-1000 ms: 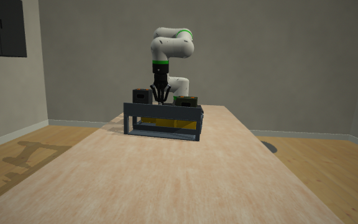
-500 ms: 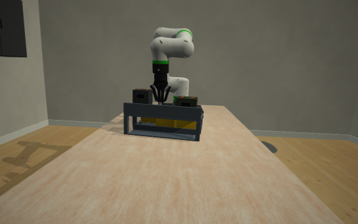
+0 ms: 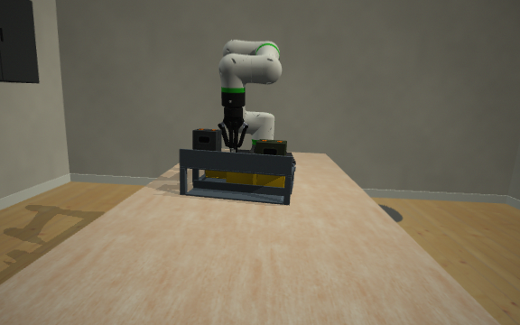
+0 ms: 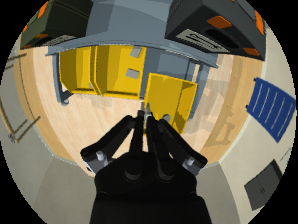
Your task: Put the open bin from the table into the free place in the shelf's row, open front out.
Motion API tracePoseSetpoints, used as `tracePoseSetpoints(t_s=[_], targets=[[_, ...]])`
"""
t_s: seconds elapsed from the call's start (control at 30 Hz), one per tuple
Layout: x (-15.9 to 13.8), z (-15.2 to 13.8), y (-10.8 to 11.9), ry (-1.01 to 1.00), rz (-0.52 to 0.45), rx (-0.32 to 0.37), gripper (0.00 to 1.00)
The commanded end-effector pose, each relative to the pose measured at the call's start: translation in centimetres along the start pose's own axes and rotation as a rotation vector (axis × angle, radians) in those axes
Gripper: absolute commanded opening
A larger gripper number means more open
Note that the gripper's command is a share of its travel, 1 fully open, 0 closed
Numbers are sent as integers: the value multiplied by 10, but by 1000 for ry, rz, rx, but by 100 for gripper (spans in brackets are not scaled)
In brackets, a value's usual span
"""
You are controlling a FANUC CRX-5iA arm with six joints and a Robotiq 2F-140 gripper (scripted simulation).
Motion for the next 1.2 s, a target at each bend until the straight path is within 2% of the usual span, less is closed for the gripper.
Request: tracePoseSetpoints(t_s=[0.0, 1.17], targets=[[0, 0, 0, 0, 0, 0, 0], [1, 0, -4, 0, 1, 0, 0]])
Point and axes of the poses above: the point where the finger pads meet when closed, its own y axis back along the fingers, its own z axis across the jaws, x = y × z, the point moved 3 cm from there along y, back along the fingers, and after that the axes turned 2 degrees about -y, right-handed, at the moved point
